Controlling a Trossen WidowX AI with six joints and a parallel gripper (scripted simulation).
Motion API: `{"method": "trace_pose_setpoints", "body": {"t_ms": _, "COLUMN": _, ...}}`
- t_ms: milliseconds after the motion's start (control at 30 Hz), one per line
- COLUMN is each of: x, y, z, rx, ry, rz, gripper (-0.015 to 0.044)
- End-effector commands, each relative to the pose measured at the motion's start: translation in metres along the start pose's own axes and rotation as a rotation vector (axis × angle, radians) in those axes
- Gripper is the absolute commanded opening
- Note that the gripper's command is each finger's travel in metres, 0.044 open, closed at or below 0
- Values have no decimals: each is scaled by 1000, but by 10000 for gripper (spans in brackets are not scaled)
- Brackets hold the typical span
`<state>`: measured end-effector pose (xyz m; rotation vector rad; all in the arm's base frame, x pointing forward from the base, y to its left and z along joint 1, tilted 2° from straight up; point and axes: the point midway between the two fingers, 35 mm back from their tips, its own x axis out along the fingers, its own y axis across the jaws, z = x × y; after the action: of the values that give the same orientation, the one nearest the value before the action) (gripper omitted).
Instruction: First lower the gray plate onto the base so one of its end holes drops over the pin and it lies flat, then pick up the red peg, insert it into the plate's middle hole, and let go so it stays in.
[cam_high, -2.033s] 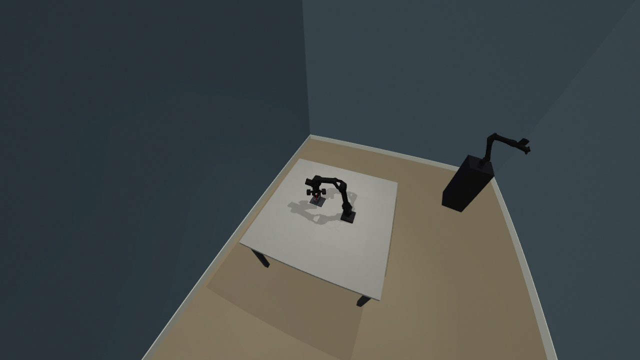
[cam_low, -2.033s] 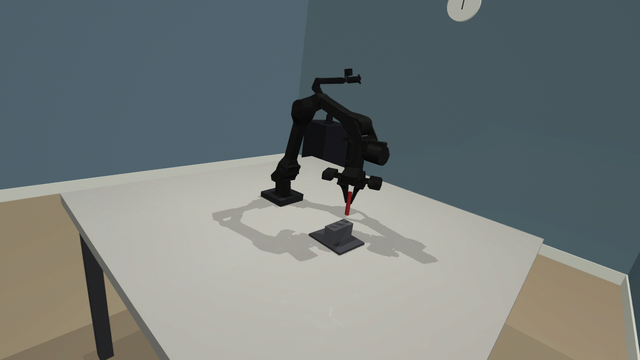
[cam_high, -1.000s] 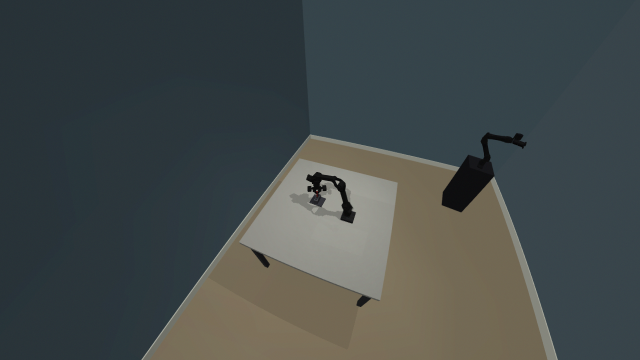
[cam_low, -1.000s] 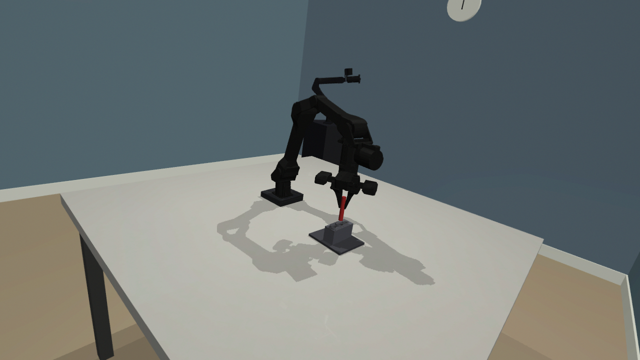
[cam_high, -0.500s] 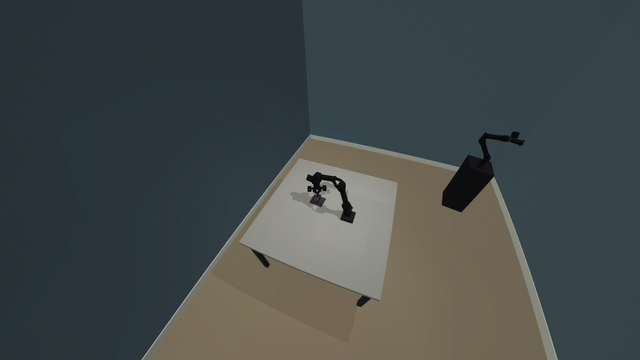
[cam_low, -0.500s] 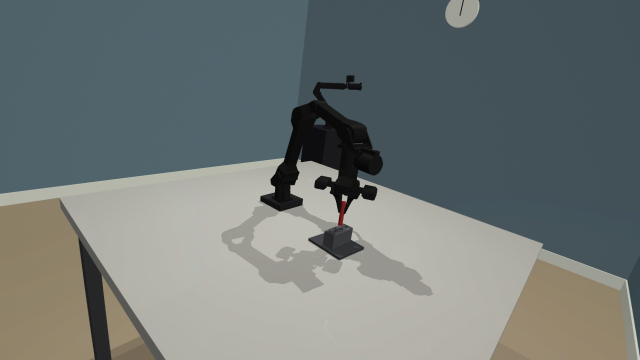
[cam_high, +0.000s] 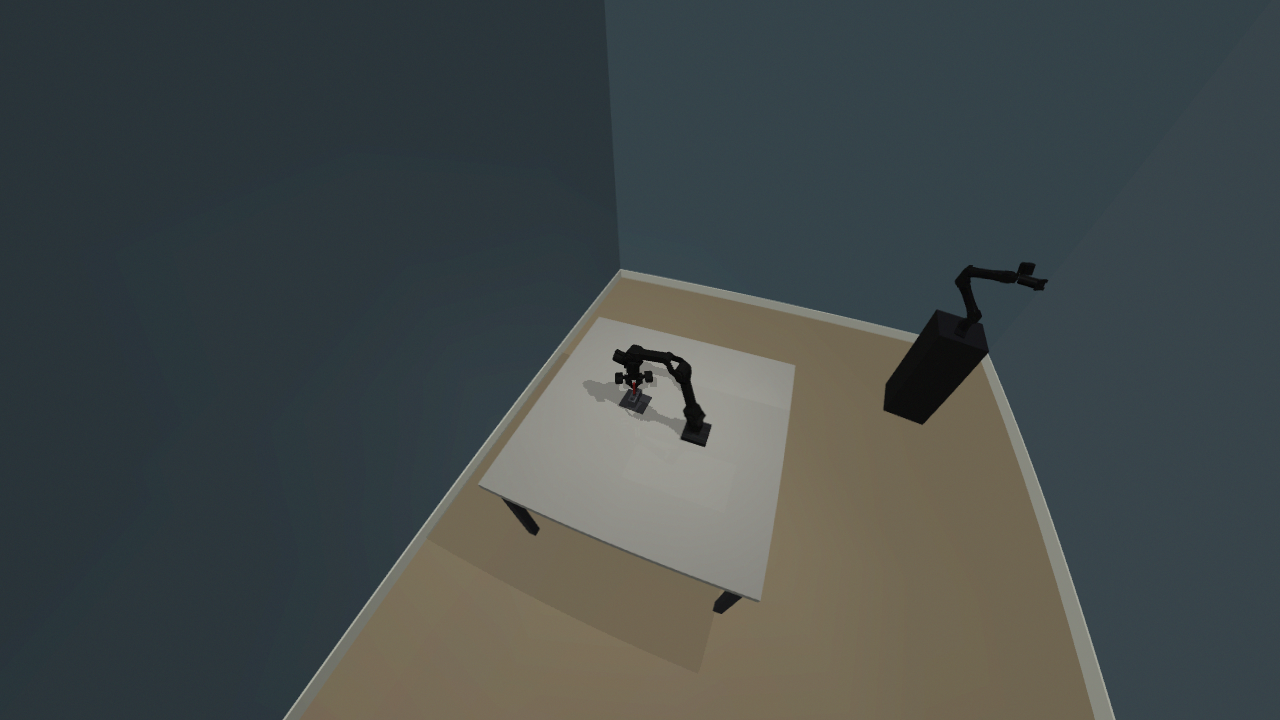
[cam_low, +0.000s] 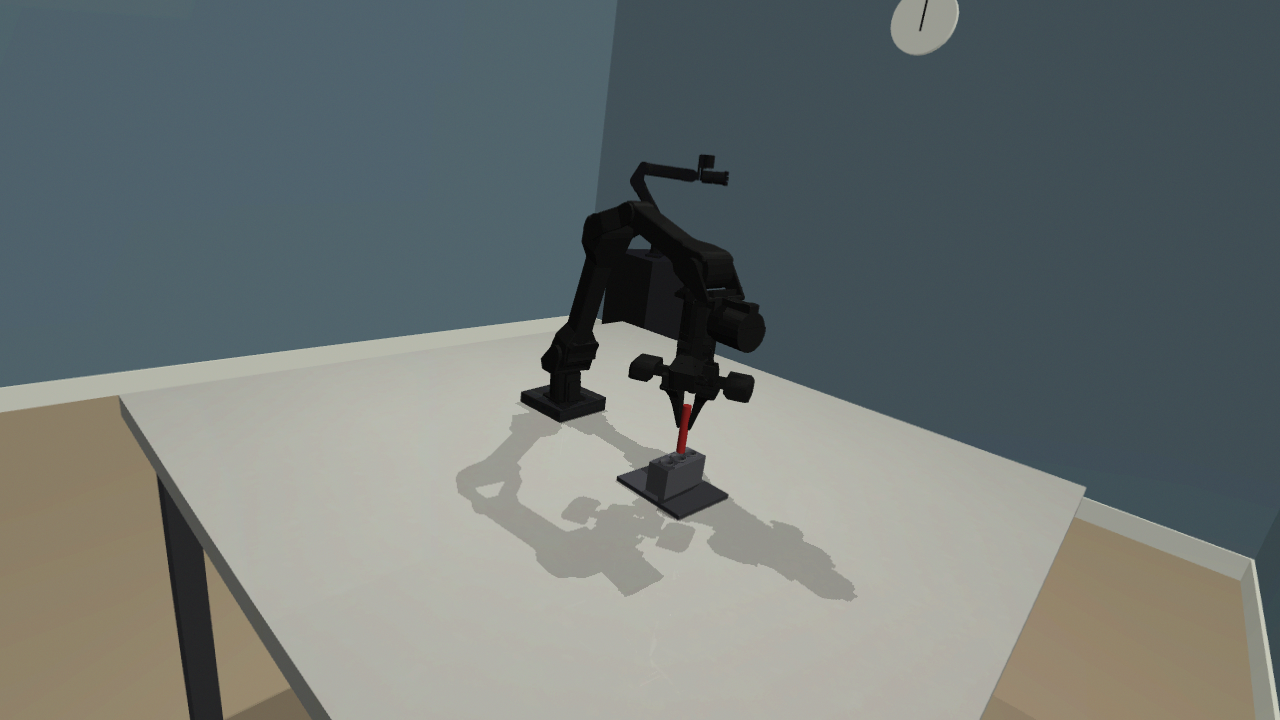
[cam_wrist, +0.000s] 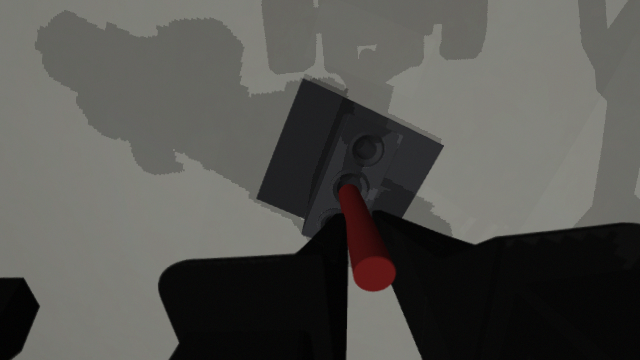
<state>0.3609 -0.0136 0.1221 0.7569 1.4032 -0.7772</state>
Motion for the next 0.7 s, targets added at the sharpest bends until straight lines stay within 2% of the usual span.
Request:
{"method": "trace_pose_setpoints", "body": {"t_ms": 0, "x": 7, "y": 0, "z": 0, "rx": -4, "ry": 2, "rz": -7, "gripper": 0}}
{"method": "trace_pose_setpoints", "body": {"t_ms": 667, "x": 12, "y": -1, "z": 0, "rx": 0, "ry": 3, "rz": -4, "gripper": 0}}
